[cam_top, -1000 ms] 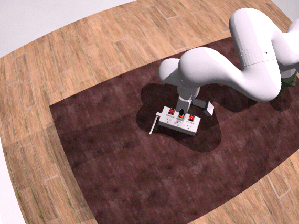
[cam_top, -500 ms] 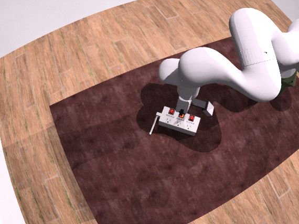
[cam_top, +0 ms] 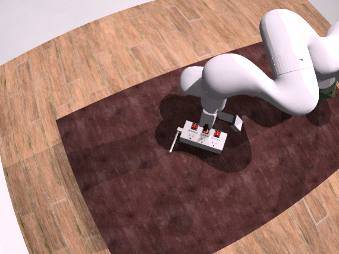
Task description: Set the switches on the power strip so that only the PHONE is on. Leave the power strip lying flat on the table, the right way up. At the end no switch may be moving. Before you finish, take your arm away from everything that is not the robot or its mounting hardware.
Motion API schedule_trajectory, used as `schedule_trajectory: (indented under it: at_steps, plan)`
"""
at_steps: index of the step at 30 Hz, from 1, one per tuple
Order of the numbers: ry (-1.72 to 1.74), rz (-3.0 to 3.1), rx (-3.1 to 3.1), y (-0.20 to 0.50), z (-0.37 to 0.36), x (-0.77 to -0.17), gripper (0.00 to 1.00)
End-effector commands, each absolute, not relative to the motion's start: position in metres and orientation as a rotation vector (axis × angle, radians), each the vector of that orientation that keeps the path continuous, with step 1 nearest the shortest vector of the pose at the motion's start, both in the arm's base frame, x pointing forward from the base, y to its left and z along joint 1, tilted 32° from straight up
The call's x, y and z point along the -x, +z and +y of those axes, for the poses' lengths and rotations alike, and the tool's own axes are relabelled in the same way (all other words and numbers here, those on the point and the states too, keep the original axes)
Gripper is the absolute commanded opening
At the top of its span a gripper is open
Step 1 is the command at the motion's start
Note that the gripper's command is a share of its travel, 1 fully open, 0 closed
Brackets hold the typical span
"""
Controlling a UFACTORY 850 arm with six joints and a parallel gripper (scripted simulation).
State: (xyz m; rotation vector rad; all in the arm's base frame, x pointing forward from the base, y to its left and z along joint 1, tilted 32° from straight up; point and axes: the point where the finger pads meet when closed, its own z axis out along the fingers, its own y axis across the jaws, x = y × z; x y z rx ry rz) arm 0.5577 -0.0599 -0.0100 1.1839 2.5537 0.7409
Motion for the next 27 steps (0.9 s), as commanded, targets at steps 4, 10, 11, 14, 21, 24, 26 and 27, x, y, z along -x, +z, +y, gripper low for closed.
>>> schedule_trajectory:
  at_steps: [4,10,11,14,21,24,26,27]
  plan:
    - [0.741,2.553,-1.184,-0.0095,-0.0603,-0.5582,0.00]
    - [0.741,2.553,-1.184,-0.0095,-0.0603,-0.5582,0.00]
    - [0.741,2.553,-1.184,-0.0095,-0.0603,-0.5582,0.00]
    - [0.741,2.553,-1.184,-0.0095,-0.0603,-0.5582,0.00]
    - [0.741,2.553,-1.184,-0.0099,-0.0602,-0.5584,0.00]
    - [0.741,2.553,-1.184,-0.0106,-0.0599,-0.5587,0.00]
    - [0.741,2.553,-1.184,-0.0112,-0.0596,-0.5590,0.00]
    - [0.741,2.553,-1.184,-0.0115,-0.0595,-0.5591,0.00]
